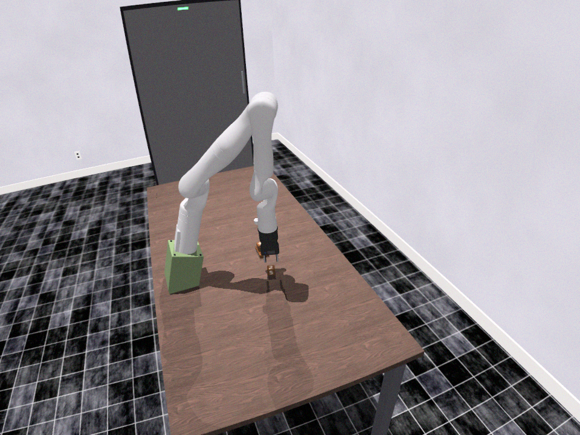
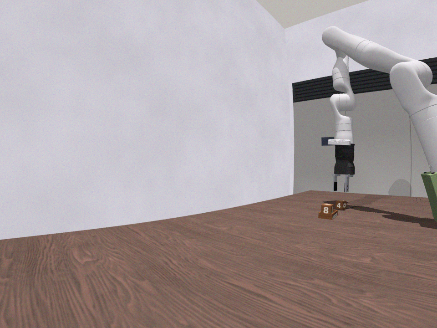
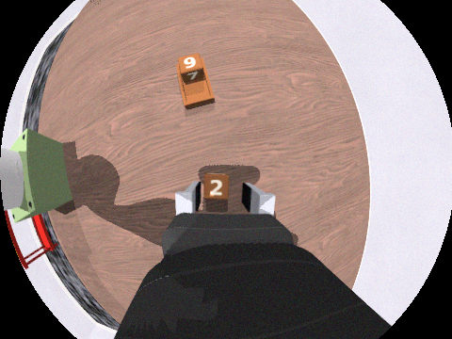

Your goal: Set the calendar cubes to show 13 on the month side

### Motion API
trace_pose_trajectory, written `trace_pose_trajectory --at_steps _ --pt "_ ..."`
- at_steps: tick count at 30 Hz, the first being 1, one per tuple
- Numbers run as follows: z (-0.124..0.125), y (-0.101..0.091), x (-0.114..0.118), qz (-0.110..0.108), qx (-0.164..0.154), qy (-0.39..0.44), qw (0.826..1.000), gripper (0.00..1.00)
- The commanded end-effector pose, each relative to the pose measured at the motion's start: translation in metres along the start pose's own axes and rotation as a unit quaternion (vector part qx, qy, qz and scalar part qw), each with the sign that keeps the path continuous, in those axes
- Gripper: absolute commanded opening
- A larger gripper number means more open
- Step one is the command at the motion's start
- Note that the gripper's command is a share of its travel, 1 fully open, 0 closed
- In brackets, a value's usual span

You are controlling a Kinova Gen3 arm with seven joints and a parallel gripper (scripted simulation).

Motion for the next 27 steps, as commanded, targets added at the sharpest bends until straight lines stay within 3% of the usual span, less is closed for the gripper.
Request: trace_pose_trajectory --at_steps 1,11,27 --pt "-0.002 0.007 -0.003 0.005 0.001 0.005 1.000 0.90" --pt "-0.002 0.021 -0.004 0.005 0.001 0.005 1.000 0.90" --pt "-0.002 0.027 -0.004 0.005 0.001 0.005 1.000 0.90"
Point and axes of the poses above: the point where the finger pads meet when closed, its own y axis out along the fingers, its own x axis across the jaws, z = x × y, the point moved 6 cm from there along -y, back along the fingers, and after that the axes turned 14 degrees about y, right-handed, at the moved point
